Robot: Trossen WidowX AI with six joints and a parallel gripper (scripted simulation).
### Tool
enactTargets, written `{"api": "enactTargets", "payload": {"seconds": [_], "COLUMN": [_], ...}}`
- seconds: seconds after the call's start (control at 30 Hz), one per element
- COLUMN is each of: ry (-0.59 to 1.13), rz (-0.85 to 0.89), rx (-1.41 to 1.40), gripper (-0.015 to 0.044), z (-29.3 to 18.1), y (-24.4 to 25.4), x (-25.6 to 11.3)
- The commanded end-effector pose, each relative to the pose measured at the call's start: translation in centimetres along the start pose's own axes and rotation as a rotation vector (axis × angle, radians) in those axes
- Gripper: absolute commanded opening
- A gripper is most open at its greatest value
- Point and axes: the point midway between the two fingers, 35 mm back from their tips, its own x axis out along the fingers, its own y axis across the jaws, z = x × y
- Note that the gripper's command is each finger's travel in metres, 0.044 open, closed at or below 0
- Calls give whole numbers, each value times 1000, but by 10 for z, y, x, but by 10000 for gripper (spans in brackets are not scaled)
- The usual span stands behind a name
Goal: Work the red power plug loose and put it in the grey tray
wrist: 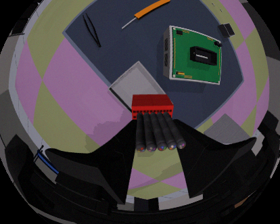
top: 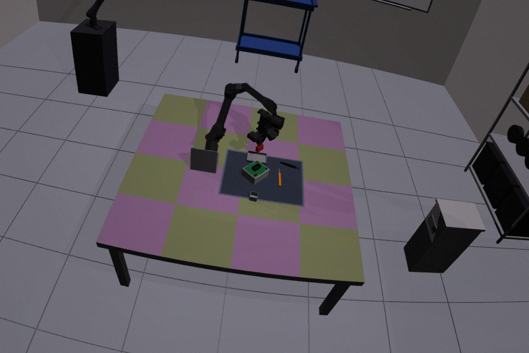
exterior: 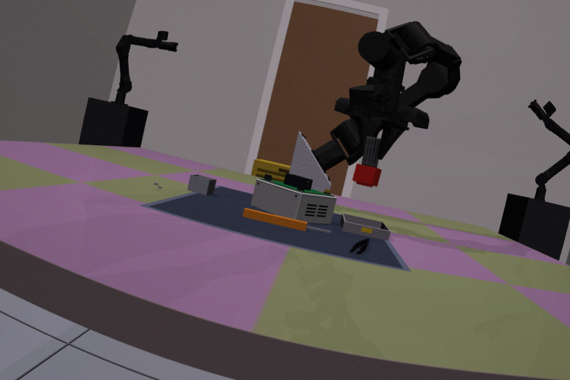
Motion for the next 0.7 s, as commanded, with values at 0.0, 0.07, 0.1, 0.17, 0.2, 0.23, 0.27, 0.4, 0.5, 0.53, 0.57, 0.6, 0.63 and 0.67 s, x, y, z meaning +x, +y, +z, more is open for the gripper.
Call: {"api": "enactTargets", "payload": {"seconds": [0.0,0.07,0.1,0.17,0.2,0.23,0.27,0.4,0.5,0.53,0.57,0.6,0.63,0.67], "ry": [0,0,0,0,0,0,0,-1,0,0,0,0,0,0], "rz": [6,6,6,6,6,6,6,6,7,8,8,8,8,8], "rx": [0,0,0,0,0,0,0,0,0,0,0,0,0,0], "gripper": [0,0,0,0,0,0,0,0,0,0,0,0,0,0], "z": [-10,-12,-12,-12,-12,-12,-12,-11,-12,-12,-12,-12,-12,-12], "y": [11,13,13,13,13,13,13,13,13,13,13,13,13,13], "x": [-1,-1,-1,-1,0,1,3,18,31,33,34,34,34,34]}}
